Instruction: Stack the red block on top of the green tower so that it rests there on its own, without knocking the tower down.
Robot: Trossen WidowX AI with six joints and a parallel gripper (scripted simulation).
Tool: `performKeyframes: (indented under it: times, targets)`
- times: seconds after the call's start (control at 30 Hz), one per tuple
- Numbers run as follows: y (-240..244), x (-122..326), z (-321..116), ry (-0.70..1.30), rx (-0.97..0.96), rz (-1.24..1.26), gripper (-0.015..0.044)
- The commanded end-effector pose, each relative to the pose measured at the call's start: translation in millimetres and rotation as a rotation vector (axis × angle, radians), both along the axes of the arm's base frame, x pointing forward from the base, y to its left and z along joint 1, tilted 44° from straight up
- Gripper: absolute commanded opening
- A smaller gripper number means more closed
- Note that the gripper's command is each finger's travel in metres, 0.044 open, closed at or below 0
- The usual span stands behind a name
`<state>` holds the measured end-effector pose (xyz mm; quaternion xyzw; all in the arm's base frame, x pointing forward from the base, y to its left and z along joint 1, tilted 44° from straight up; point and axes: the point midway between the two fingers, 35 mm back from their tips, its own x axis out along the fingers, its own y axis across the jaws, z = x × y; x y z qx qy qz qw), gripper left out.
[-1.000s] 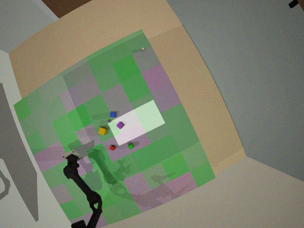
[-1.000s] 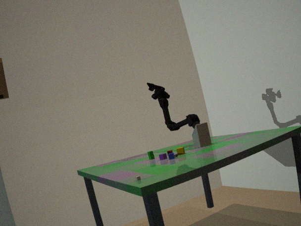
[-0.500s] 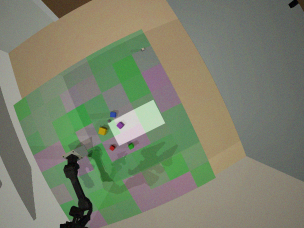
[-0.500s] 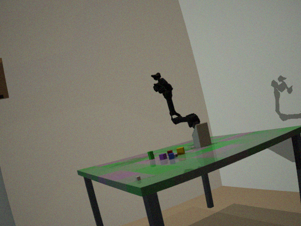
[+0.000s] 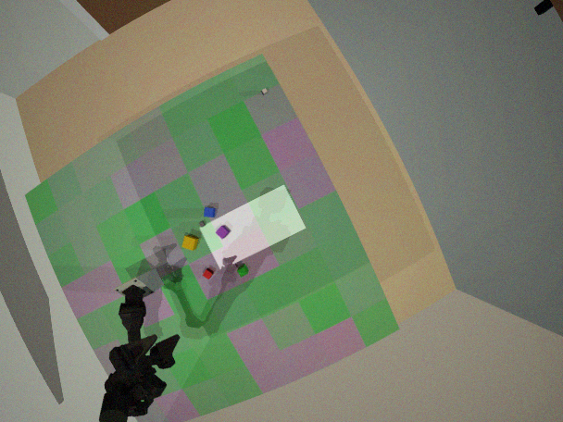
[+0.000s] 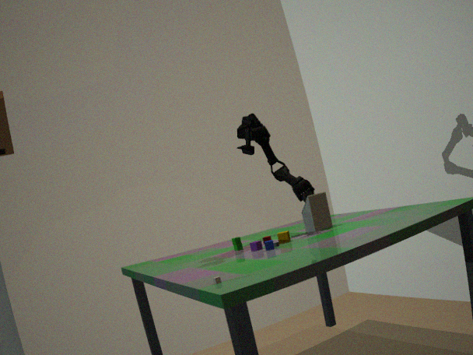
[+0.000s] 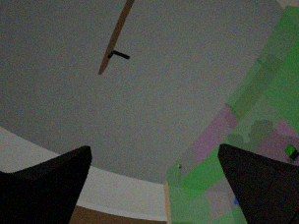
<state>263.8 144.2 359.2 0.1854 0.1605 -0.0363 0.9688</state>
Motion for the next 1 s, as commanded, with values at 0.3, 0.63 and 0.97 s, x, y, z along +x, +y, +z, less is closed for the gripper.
performKeyframes:
  times: [0.3, 0.63, 0.97]
  targets:
    - [-70.7, 56.1, -130.1, 0.431, -0.627, -0.1, 0.044]
    - [-153.1, 51.0, -223.7, 0.903, -0.952, -0.048, 0.044]
    - [-230.4, -1.9, -301.5, 1.432, -1.08, 0.162, 0.044]
